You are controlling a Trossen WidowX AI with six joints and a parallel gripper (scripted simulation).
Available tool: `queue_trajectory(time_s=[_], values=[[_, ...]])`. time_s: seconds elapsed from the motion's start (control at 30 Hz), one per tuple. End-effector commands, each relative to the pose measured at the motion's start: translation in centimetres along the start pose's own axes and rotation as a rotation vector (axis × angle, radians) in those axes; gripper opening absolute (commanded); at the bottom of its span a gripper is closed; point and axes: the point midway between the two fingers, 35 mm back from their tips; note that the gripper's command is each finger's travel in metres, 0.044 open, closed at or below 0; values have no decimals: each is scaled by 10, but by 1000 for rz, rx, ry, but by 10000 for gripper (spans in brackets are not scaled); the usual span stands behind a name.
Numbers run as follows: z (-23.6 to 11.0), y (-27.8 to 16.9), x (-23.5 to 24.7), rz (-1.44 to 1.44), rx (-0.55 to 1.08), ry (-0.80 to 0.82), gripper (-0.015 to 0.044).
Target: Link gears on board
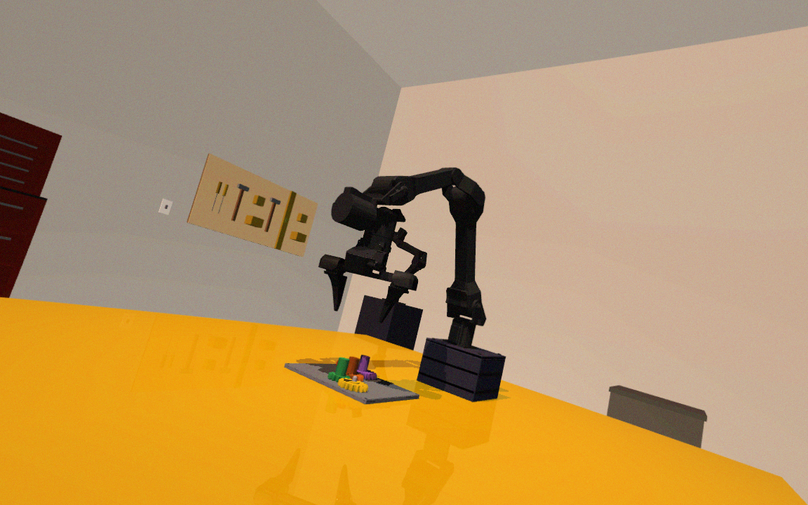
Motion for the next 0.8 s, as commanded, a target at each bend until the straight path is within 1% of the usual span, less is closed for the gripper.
queue_trajectory(time_s=[0.0,0.2,0.27,0.4,0.5,0.63,0.77], values=[[-1,0,0,-3,-2,0,440],[-1,0,0,-3,-2,0,440],[-2,4,11,-3,-2,0,440],[-10,15,77,-1,-6,6,440],[-16,15,128,0,-7,11,440],[-24,2,193,-1,-3,15,440],[-32,-23,253,-1,0,20,440]])
Point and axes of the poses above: the point midway between the two fingers, 35 mm back from their tips, its own z axis out along the fingers, its own x axis across the jaws, y = z × x, and after that the axes turned 7 degrees about z, right-handed
